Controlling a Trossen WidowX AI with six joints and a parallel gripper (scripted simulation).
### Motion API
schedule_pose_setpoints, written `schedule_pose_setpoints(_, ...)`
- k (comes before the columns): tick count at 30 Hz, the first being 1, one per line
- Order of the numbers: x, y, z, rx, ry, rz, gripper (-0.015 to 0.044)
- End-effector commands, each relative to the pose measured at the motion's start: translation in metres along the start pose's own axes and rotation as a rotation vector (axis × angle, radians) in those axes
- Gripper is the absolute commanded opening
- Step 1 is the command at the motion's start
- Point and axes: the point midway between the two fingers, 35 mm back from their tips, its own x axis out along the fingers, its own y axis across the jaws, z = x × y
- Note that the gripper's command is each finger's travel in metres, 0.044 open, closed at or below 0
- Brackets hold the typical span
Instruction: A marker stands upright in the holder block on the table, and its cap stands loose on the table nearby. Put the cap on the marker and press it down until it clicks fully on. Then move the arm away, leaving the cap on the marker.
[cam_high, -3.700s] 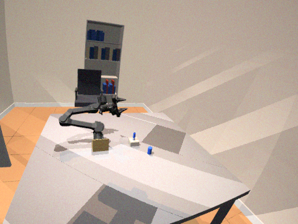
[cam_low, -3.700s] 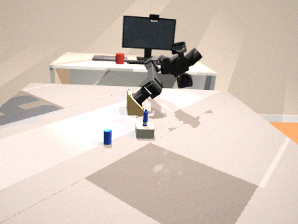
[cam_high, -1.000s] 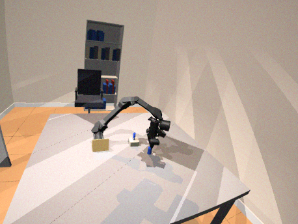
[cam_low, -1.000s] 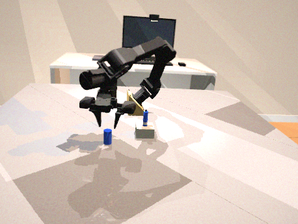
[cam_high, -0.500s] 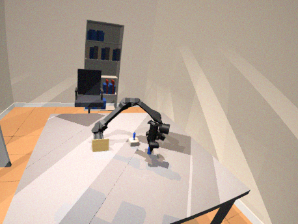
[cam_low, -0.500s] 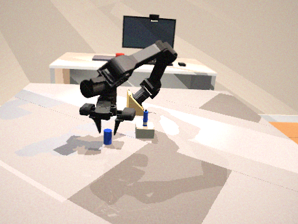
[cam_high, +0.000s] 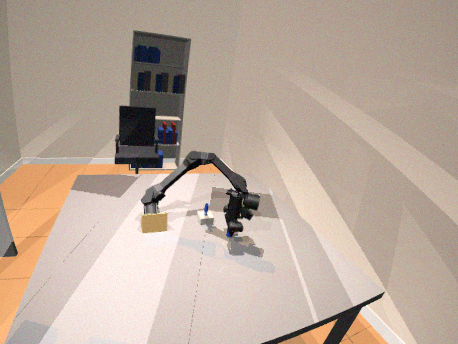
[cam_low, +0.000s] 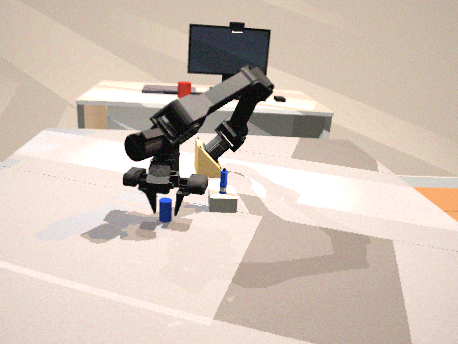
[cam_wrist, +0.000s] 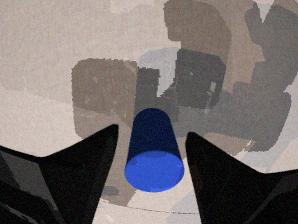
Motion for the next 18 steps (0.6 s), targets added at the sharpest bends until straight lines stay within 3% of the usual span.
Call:
schedule_pose_setpoints(1, 0.001, 0.0, -0.001, 0.006, -0.001, 0.005, 0.017)
schedule_pose_setpoints(11, 0.001, 0.0, -0.001, 0.006, -0.001, 0.005, 0.0083)
schedule_pose_setpoints(14, -0.002, 0.0, 0.0, 0.007, -0.001, 0.005, 0.0005)
schedule_pose_setpoints(18, -0.013, 0.0, 0.0, 0.007, -0.001, 0.004, 0.0)
